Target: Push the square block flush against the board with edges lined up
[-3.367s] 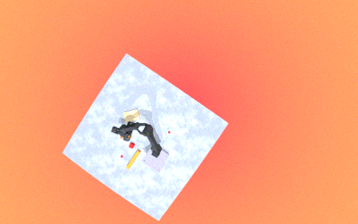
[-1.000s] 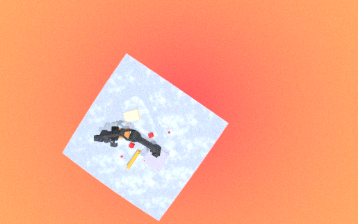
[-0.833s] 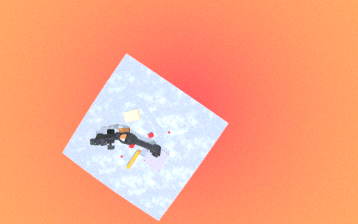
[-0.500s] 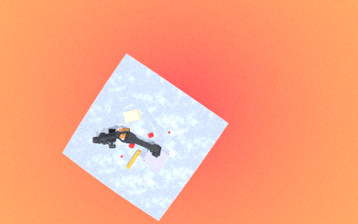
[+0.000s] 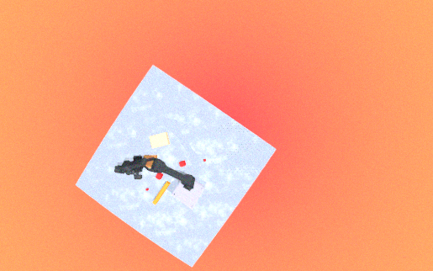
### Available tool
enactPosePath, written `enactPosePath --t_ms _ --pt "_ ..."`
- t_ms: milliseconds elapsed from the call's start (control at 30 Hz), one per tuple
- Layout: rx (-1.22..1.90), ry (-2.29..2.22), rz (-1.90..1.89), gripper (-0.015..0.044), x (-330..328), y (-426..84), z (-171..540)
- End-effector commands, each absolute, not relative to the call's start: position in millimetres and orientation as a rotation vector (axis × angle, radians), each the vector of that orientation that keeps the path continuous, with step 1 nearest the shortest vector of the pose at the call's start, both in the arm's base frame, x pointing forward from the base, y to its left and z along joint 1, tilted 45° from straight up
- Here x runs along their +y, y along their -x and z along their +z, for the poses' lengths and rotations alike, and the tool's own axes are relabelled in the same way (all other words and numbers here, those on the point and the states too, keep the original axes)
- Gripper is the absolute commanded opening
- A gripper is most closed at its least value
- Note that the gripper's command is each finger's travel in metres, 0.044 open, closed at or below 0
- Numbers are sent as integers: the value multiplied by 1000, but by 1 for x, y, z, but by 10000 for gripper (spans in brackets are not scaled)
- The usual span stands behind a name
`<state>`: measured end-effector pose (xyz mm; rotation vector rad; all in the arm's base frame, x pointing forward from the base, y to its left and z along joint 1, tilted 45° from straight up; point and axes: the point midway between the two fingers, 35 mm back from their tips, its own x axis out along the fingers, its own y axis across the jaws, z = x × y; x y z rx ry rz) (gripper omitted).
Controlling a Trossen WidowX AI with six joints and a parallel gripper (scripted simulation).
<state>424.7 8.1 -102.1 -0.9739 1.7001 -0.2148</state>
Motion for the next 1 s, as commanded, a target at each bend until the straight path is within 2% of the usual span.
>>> enactPosePath --t_ms 0,967 --pt "1700 982 -214 0 6 -420 -99" --pt "1703 984 -214 0 -9 -386 -82"
